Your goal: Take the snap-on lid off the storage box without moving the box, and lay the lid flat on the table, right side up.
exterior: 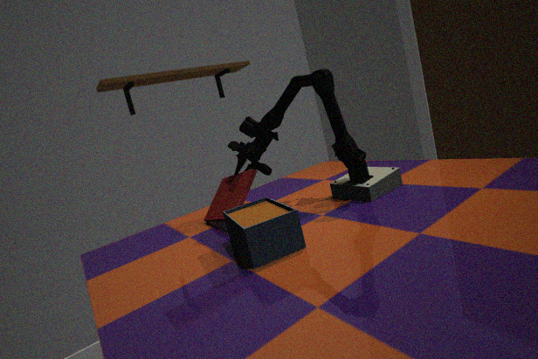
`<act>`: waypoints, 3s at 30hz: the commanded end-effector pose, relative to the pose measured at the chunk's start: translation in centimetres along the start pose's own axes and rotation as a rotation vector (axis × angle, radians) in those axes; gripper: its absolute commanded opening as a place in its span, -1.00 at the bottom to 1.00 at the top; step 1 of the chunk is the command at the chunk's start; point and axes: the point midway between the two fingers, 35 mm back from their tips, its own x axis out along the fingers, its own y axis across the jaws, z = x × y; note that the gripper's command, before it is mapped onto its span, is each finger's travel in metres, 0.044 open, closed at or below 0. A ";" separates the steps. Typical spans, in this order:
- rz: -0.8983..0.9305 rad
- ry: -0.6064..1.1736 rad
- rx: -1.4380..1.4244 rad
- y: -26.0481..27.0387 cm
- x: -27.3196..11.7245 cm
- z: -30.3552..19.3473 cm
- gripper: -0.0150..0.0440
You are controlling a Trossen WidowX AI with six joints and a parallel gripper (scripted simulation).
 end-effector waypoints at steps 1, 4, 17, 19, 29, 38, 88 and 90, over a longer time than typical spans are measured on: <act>-0.017 0.006 0.021 -1.0 0.5 -0.2 -0.49; -0.017 0.006 0.021 -1.2 0.7 -0.2 -0.49; -0.016 0.006 0.021 -2.0 1.3 -0.3 -0.49; -0.016 0.006 0.021 -2.1 1.4 -0.3 -0.49; -0.016 0.006 0.021 -2.7 1.9 -0.3 -0.49; -0.016 0.007 0.021 -3.3 2.4 -0.3 -0.49; -0.016 0.007 0.022 -6.4 4.9 -0.4 -0.49; -0.016 0.007 0.022 -6.6 5.0 -0.4 -0.49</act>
